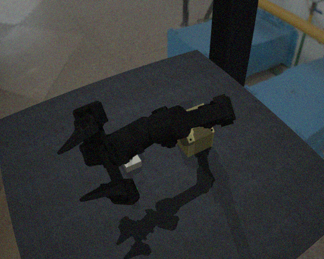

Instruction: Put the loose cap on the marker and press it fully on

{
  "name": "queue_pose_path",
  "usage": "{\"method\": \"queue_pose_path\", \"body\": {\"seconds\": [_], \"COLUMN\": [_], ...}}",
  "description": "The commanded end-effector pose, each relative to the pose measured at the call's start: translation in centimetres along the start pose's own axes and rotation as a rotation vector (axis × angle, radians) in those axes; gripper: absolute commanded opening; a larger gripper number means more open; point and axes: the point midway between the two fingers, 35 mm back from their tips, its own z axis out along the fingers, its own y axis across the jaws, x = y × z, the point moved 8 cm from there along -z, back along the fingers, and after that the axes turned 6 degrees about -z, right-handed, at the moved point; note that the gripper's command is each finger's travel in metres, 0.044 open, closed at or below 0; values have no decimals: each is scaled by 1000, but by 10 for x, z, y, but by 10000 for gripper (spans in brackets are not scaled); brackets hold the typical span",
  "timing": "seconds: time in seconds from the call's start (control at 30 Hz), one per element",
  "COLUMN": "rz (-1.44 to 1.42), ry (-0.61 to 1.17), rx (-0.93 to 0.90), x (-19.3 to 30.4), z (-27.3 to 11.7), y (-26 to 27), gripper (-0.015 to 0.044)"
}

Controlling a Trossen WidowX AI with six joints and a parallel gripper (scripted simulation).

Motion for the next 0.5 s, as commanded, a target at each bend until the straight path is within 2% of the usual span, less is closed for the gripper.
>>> {"method": "queue_pose_path", "body": {"seconds": [0.0,0.17,0.3,0.47], "rz": [-13,-355,-646,-920], "ry": [-8,-189,-308,-365], "rx": [4,152,353,621], "x": [-2,-53,-100,-147], "z": [0,-5,-16,-36], "y": [-1,-16,-33,-53], "gripper": [374,242,239,239]}}
